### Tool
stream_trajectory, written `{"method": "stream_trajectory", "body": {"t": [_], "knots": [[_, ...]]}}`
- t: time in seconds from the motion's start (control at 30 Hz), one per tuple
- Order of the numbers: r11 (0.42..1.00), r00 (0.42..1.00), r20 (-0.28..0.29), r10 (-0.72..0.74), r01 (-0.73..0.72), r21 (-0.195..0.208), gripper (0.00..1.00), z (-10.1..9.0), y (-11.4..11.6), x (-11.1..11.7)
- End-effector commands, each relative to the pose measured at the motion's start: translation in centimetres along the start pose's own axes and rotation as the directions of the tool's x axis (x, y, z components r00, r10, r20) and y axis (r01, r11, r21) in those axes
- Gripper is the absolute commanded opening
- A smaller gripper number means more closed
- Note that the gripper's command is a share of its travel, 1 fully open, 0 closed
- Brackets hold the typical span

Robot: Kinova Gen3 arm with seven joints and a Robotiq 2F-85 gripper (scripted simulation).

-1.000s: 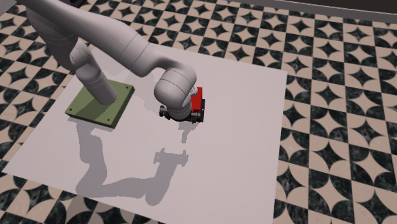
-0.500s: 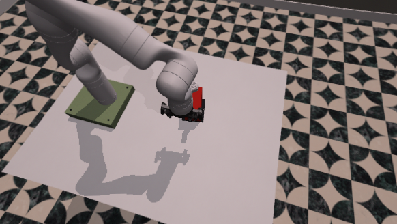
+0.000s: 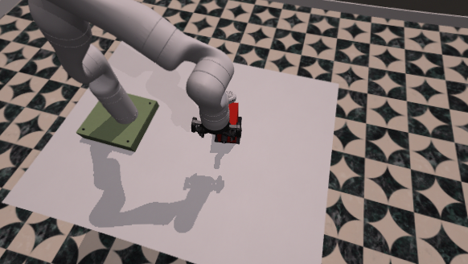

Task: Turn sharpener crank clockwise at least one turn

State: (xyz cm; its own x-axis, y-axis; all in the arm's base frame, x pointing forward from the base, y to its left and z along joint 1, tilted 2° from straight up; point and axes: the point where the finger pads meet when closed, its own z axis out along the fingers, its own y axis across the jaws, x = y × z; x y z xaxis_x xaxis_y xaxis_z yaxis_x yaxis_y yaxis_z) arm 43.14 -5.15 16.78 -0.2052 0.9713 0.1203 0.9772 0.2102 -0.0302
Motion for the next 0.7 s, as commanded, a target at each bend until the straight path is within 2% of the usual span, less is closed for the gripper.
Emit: {"method": "stream_trajectory", "body": {"t": [0.0,0.67], "knots": [[1.0,1.0,0.005,-0.008,0.008,-0.005,1.0,-0.27,0.16,0.3],[1.0,0.999,0.045,-0.017,0.018,-0.025,1.0,-0.98,0.72,0.83]]}}
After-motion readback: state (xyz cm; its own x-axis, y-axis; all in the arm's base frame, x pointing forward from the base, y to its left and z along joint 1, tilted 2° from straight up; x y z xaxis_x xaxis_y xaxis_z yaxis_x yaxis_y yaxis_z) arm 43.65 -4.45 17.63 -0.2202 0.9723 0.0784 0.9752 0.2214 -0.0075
